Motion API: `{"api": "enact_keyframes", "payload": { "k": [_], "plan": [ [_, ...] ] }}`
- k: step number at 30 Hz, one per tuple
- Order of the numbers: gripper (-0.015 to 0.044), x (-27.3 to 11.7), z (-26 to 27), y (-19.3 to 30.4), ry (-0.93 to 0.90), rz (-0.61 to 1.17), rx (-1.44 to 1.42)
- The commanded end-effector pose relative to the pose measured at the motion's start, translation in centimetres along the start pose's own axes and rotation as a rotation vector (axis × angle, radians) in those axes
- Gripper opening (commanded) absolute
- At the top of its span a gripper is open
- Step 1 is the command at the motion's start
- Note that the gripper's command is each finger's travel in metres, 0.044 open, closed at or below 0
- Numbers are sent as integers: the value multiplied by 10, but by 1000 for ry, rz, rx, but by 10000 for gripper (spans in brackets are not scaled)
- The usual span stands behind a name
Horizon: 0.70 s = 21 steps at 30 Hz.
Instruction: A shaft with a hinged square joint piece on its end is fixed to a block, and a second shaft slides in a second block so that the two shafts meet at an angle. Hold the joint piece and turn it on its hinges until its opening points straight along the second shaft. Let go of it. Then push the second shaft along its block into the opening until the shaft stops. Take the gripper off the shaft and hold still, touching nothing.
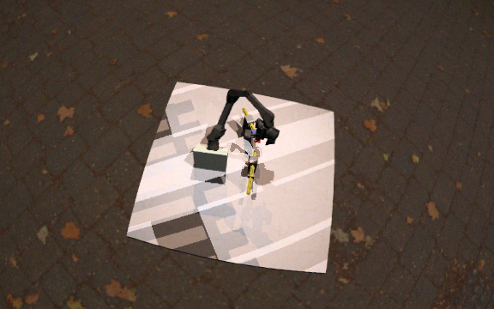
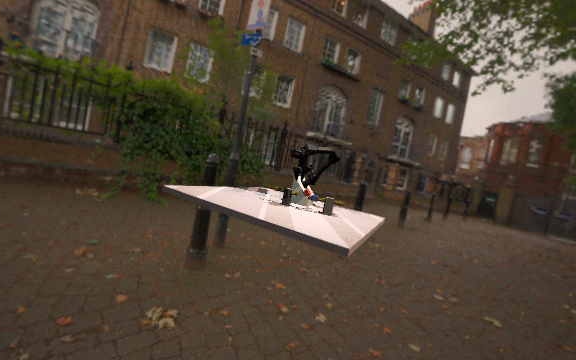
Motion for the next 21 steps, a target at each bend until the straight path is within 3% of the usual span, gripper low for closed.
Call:
{"api": "enact_keyframes", "payload": {
  "k": [1, 13, 21],
  "plan": [
    [440, 16, 0, -1, -4, -5, 2],
    [440, 71, 2, -3, -3, -10, 0],
    [440, 73, -5, -28, -3, -8, 1]
  ]
}}
Point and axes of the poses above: the point midway between the two fingers, 35 mm back from their tips, its own x axis out along the fingers, its own z axis across the jaws, y = z × x, the point moved 1 cm from there along -x, back along the fingers, and after that the axes turned 13 degrees about -x, right-handed, at the moved point
